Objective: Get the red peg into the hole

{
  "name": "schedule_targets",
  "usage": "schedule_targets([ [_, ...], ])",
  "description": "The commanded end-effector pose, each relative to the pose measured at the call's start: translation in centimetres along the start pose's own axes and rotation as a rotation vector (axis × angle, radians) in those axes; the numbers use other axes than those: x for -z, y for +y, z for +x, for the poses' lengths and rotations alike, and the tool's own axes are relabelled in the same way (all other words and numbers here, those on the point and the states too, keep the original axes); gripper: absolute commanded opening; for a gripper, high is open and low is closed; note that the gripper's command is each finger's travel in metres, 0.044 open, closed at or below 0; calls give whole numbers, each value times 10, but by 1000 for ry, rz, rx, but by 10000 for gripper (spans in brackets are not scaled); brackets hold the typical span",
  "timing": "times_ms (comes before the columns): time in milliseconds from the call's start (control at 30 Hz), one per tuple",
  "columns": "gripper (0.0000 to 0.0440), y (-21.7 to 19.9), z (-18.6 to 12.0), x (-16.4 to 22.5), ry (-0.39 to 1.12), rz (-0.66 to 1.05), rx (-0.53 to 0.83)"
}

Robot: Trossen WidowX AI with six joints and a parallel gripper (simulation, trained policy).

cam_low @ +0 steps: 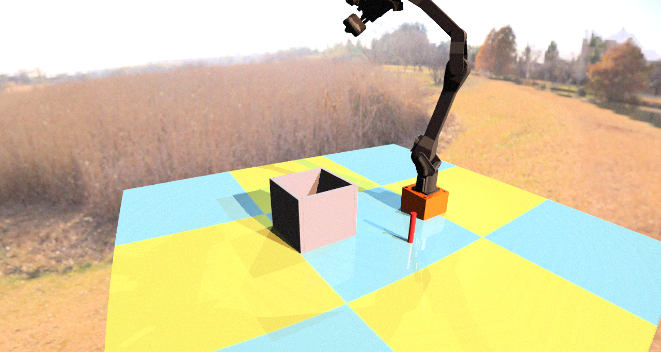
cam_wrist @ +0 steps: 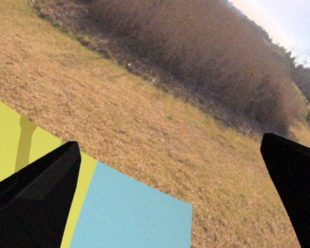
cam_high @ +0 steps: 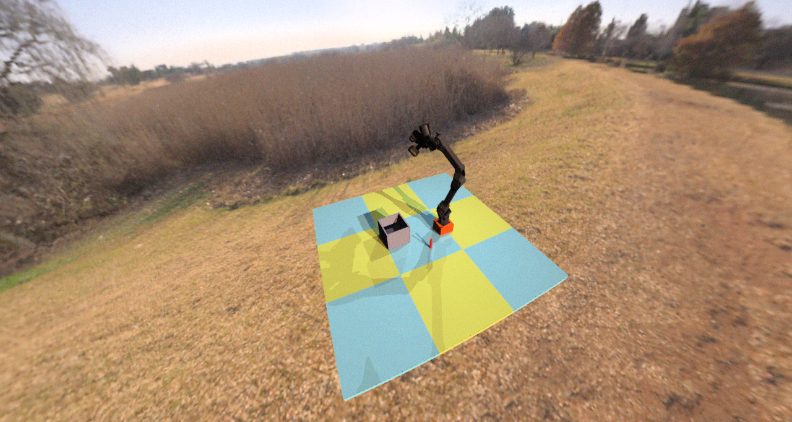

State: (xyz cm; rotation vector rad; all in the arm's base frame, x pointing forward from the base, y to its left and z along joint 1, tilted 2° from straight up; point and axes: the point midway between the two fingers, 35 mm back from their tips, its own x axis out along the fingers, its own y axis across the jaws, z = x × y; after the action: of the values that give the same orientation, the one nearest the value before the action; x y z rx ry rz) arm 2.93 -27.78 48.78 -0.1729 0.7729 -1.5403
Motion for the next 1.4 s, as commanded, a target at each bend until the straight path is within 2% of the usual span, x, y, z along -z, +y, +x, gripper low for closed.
schedule_targets([
  [0, 440, 18, -3, -5, -30, 58, -61],
  [367, 440, 86, -22, -21, -91, 261, -299],
  [700, 440, 143, -50, -26, -78, 421, -522],
  [1033, 440, 195, -83, -19, 2, 551, -735],
  [1367, 440, 241, -121, -1, 147, 642, -919],
])
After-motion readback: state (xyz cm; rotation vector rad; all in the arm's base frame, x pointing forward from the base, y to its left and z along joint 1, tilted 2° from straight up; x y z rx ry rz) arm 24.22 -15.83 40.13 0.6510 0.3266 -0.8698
